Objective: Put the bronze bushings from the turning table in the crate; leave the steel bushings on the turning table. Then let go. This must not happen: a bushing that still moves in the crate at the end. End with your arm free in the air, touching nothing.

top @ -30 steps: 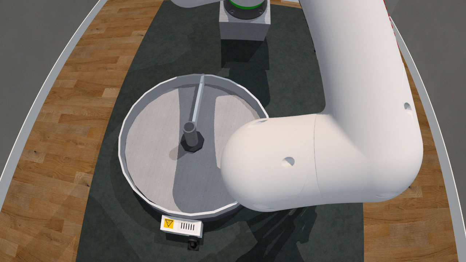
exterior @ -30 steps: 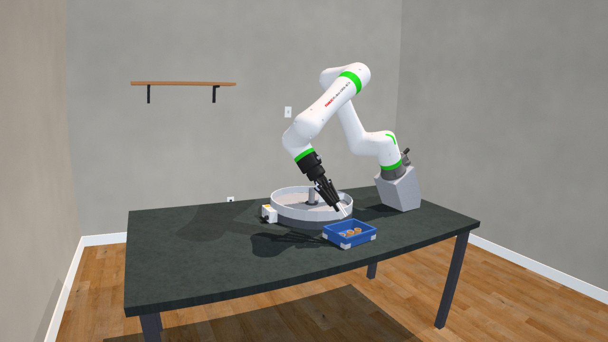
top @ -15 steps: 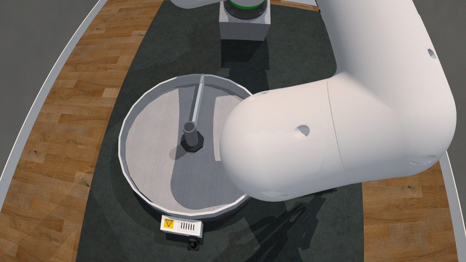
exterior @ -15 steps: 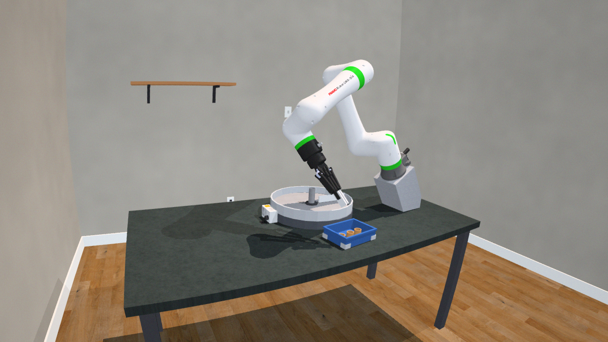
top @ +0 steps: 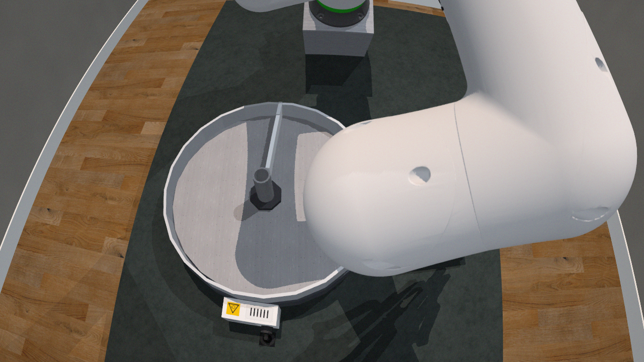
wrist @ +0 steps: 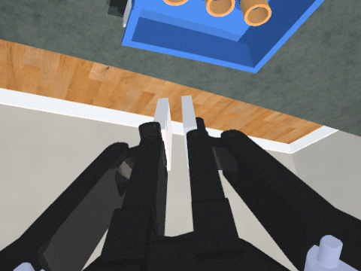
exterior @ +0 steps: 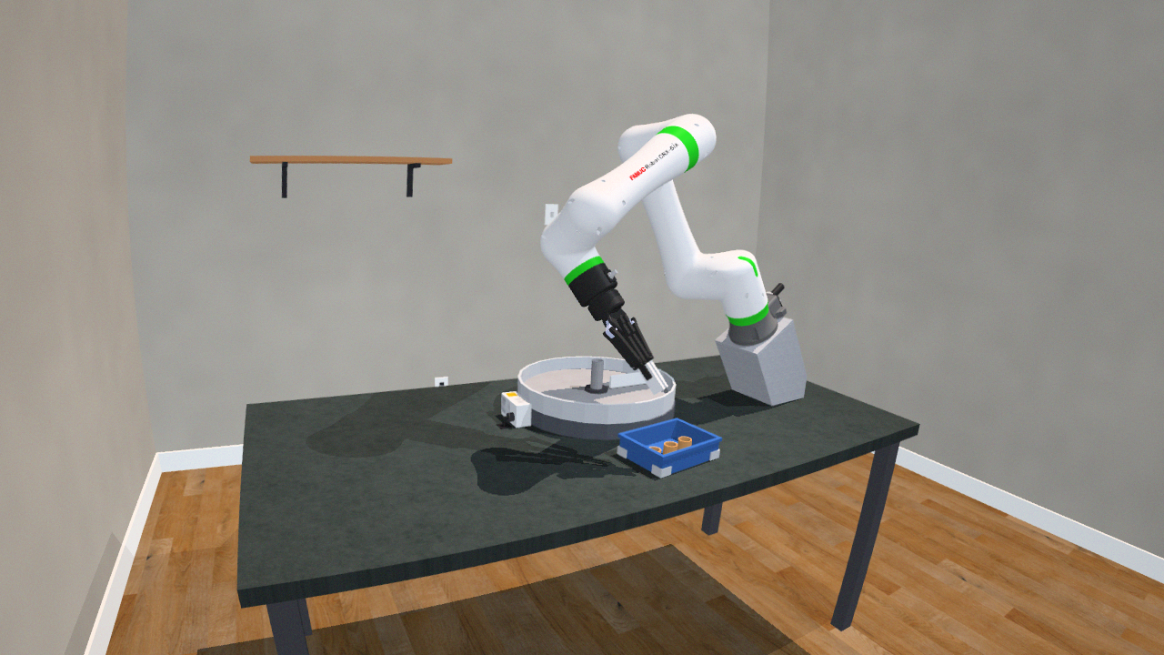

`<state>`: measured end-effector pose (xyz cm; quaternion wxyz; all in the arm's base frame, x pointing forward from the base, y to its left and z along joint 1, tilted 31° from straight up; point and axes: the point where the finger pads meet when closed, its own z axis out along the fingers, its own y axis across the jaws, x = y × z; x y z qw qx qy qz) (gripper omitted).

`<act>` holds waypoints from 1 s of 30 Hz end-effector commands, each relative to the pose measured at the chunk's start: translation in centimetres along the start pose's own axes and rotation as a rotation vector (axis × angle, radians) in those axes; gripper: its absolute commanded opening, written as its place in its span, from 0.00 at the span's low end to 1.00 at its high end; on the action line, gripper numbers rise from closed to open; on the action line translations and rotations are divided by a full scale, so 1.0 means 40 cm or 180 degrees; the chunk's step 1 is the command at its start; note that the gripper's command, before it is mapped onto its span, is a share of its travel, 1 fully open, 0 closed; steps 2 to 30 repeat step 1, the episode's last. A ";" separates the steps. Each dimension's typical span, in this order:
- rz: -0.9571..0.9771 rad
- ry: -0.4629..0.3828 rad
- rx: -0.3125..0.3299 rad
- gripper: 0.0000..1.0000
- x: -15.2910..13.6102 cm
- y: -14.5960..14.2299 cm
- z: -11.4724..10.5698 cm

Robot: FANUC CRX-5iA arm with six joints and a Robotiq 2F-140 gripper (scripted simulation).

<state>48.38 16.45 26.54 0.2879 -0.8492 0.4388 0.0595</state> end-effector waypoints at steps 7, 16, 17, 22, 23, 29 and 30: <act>-0.0001 0.0001 0.0001 0.07 0.000 0.000 0.000; -0.0001 0.0001 0.0001 0.07 0.000 0.000 0.000; -0.0001 0.0001 0.0001 0.07 0.000 0.000 0.000; -0.0001 0.0001 0.0001 0.07 0.000 0.000 0.000; -0.0001 0.0001 0.0001 0.07 0.000 0.000 0.000; -0.0001 0.0001 0.0001 0.07 0.000 0.000 0.000; -0.0001 0.0001 0.0001 0.07 0.000 0.000 0.000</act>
